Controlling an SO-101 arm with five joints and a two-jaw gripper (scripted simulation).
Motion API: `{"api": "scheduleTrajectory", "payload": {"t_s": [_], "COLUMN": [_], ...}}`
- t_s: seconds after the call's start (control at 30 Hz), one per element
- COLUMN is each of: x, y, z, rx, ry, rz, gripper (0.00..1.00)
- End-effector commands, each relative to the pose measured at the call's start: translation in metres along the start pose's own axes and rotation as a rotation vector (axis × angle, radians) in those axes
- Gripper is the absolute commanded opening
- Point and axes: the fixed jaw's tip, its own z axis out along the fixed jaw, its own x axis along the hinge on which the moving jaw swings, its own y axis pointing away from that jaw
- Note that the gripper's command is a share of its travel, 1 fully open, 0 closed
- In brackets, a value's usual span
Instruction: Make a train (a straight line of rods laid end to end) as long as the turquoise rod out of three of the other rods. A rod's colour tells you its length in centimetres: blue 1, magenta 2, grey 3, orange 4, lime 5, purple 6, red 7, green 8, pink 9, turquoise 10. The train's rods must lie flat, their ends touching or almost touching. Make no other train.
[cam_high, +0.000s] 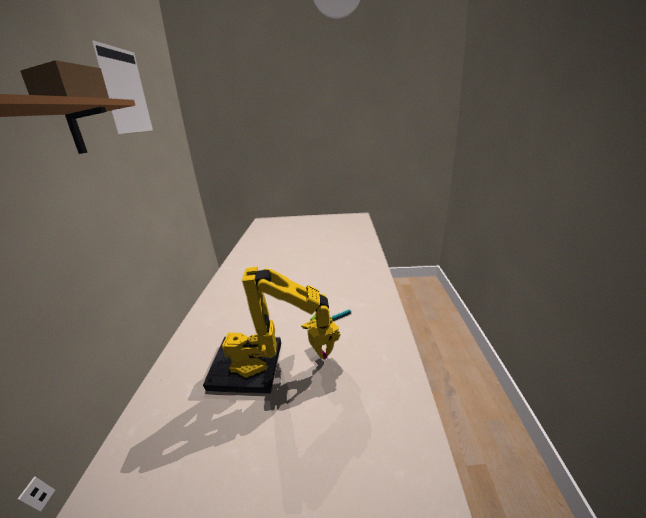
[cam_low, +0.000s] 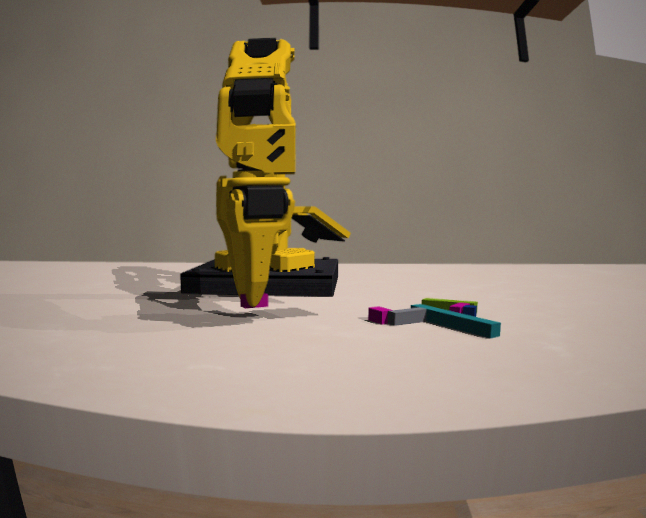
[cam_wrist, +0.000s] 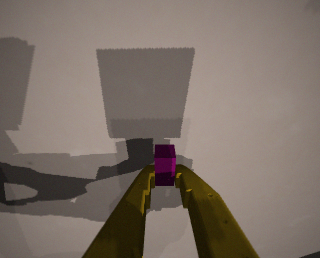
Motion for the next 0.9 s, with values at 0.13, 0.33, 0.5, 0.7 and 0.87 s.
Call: {"api": "scheduleTrajectory", "payload": {"t_s": [0.13, 0.33, 0.5, 0.7, 0.87], "x": [0.0005, 0.0005, 0.0005, 0.0005, 0.0005], "y": [0.002, 0.002, 0.002, 0.002, 0.002], "z": [0.0021, 0.0021, 0.0022, 0.0037, 0.005], "rx": [-0.012, -0.012, -0.012, -0.012, -0.012], "ry": [-0.008, -0.008, -0.008, -0.008, -0.008], "rz": [0.0, 0.0, 0.0, 0.0, 0.0], "gripper": [0.0, 0.0, 0.0, 0.0, 0.0]}}
